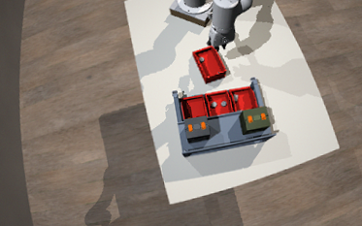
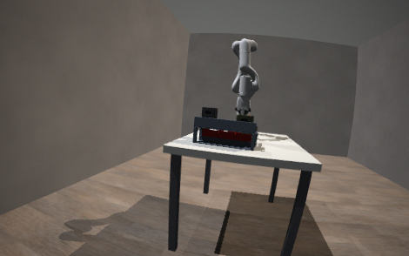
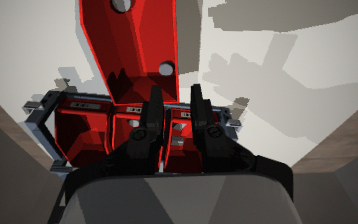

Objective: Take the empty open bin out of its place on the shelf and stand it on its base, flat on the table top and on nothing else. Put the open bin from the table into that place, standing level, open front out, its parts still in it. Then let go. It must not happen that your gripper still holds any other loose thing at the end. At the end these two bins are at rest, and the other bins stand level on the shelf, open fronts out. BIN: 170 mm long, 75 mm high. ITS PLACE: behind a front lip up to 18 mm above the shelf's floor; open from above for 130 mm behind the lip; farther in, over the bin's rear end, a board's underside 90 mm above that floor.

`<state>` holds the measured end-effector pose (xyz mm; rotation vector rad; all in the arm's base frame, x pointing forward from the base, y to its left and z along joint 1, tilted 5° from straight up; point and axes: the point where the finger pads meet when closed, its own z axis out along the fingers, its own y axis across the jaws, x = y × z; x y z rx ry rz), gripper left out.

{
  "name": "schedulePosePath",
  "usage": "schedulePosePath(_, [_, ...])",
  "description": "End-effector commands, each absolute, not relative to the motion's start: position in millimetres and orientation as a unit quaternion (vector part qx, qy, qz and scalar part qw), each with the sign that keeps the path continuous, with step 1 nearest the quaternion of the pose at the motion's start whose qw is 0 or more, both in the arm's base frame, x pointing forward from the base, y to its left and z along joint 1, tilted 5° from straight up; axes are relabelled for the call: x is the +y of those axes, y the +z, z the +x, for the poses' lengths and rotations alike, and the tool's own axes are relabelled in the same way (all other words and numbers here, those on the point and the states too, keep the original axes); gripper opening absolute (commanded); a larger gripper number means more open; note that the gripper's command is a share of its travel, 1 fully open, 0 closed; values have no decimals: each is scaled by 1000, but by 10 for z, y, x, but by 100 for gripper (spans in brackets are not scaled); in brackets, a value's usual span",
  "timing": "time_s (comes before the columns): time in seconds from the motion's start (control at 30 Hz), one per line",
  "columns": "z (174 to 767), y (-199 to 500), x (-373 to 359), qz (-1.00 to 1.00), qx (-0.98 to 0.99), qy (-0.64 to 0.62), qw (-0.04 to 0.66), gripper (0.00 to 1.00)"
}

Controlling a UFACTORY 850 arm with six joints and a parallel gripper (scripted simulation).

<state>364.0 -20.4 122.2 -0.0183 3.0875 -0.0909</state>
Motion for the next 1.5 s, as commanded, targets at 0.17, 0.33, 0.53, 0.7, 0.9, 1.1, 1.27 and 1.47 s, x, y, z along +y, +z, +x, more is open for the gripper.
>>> schedulePosePath(0.17, [3646,1226,-204,-6,999,-29,27,26])
schedulePosePath(0.33, [3647,1210,-205,-6,999,-30,27,26])
schedulePosePath(0.53, [3653,1108,-210,-6,999,-30,27,26])
schedulePosePath(0.7, [3657,1027,-214,-6,999,-30,27,26])
schedulePosePath(0.9, [3665,872,-223,-6,999,-30,27,26])
schedulePosePath(1.1, [3671,751,-229,-6,999,-30,27,26])
schedulePosePath(1.27, [3674,705,-232,-6,999,-30,27,26])
schedulePosePath(1.47, [3677,633,-236,-6,999,-30,27,26])
